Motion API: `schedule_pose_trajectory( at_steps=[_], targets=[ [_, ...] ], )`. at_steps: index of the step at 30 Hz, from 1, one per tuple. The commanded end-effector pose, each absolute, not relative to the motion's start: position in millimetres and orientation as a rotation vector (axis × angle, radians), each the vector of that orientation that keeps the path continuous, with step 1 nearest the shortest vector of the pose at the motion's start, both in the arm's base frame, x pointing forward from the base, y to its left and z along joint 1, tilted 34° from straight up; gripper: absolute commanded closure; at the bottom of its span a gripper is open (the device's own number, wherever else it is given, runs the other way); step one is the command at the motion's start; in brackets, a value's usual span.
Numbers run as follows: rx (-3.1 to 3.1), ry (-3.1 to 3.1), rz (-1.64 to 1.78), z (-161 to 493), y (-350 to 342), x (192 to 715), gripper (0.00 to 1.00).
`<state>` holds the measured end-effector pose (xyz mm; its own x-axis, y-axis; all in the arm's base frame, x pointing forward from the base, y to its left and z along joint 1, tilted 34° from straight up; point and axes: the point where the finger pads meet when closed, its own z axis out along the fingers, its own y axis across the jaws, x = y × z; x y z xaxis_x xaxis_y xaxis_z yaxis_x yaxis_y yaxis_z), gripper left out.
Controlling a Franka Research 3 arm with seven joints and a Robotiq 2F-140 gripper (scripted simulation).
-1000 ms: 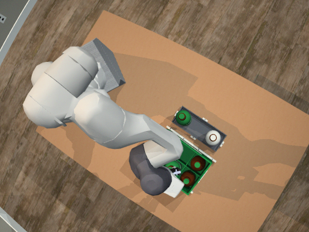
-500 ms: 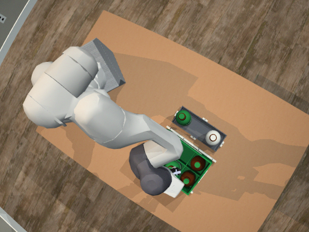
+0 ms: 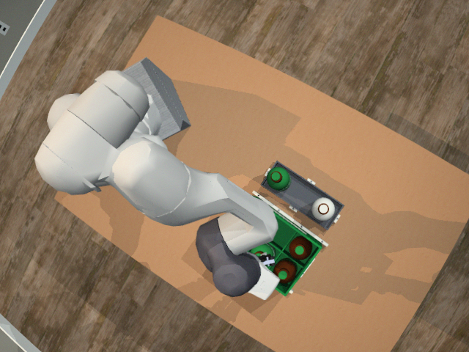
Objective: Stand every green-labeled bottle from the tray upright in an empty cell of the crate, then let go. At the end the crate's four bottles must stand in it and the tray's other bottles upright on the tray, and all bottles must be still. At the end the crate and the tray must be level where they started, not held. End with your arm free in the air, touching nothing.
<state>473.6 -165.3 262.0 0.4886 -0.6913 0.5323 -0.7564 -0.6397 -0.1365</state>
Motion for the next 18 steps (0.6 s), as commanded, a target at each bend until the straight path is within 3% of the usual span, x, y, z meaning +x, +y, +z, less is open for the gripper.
schedule_pose_trajectory(
  at_steps=[1,18],
  targets=[
    [2.607,-1.264,0.86,264.2,-165.6,475.2,1.0],
    [2.607,-1.264,0.86,263.0,-166.1,475.9,1.0]
  ],
)
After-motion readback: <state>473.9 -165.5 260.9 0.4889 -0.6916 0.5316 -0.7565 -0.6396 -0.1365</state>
